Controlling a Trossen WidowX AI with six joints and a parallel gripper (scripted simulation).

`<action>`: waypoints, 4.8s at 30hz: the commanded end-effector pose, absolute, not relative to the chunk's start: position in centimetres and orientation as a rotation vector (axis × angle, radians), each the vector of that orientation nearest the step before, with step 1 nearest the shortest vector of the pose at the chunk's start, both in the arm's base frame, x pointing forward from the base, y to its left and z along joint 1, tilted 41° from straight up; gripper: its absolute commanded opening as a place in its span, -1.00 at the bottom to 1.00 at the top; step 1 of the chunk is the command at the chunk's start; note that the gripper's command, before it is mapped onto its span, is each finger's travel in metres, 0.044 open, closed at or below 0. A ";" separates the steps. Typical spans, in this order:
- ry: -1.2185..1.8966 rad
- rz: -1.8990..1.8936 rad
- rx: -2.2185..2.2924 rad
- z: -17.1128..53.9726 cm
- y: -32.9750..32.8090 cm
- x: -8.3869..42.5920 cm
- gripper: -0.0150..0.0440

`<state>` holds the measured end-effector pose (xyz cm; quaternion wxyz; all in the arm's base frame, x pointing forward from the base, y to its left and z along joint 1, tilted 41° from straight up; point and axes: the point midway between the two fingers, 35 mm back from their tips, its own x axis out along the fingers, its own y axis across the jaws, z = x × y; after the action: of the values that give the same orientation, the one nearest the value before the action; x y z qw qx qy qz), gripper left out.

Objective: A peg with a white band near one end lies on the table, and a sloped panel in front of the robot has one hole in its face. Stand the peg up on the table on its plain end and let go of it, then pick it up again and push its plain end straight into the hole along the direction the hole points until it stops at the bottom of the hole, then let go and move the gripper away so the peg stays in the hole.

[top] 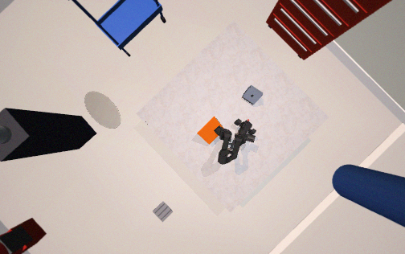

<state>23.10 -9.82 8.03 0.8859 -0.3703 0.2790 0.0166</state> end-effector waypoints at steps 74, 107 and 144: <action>0.208 0.187 -0.736 7.3 -10.9 19.5 -0.33; 0.156 0.213 -0.763 7.0 -11.0 18.8 -0.33; 0.091 0.235 -0.778 6.8 -11.1 18.3 -0.33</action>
<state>18.35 -10.87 6.85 0.9175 -0.3783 0.0433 0.1145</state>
